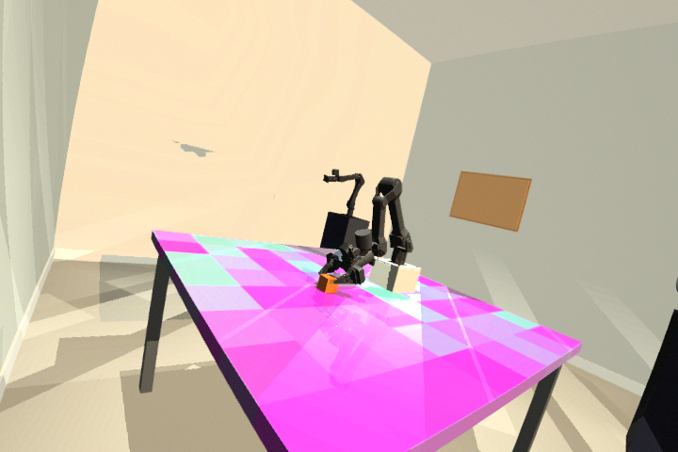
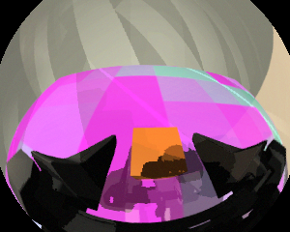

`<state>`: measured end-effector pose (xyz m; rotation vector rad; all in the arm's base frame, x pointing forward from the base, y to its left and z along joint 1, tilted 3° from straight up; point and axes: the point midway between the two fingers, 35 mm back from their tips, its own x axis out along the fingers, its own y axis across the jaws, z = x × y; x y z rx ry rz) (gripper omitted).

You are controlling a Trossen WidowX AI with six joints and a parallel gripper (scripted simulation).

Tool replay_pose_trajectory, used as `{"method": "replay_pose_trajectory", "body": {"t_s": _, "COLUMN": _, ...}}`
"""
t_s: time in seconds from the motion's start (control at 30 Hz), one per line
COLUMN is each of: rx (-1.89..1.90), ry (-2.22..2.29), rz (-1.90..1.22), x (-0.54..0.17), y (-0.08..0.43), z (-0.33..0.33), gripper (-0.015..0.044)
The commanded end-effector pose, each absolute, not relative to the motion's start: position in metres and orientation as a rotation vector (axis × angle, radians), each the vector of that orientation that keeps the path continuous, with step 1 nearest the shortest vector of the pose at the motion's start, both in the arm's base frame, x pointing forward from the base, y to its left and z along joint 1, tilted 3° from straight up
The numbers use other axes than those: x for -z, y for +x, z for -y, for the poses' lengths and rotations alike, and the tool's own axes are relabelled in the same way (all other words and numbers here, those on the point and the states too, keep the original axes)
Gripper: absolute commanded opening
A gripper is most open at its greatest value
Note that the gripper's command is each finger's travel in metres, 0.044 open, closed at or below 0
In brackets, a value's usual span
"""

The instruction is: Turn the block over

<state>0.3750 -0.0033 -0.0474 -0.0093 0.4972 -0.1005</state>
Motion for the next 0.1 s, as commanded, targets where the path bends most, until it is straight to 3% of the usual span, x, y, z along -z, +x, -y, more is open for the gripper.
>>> {"method": "replay_pose_trajectory", "body": {"t_s": 0.0, "rx": 0.103, "ry": -0.013, "rz": -0.497, "x": 0.0474, "y": 0.3747, "z": 0.0037, "gripper": 0.044}}
{"method": "replay_pose_trajectory", "body": {"t_s": 0.07, "rx": 0.103, "ry": -0.013, "rz": -0.497, "x": 0.0474, "y": 0.3747, "z": 0.0037, "gripper": 0.044}}
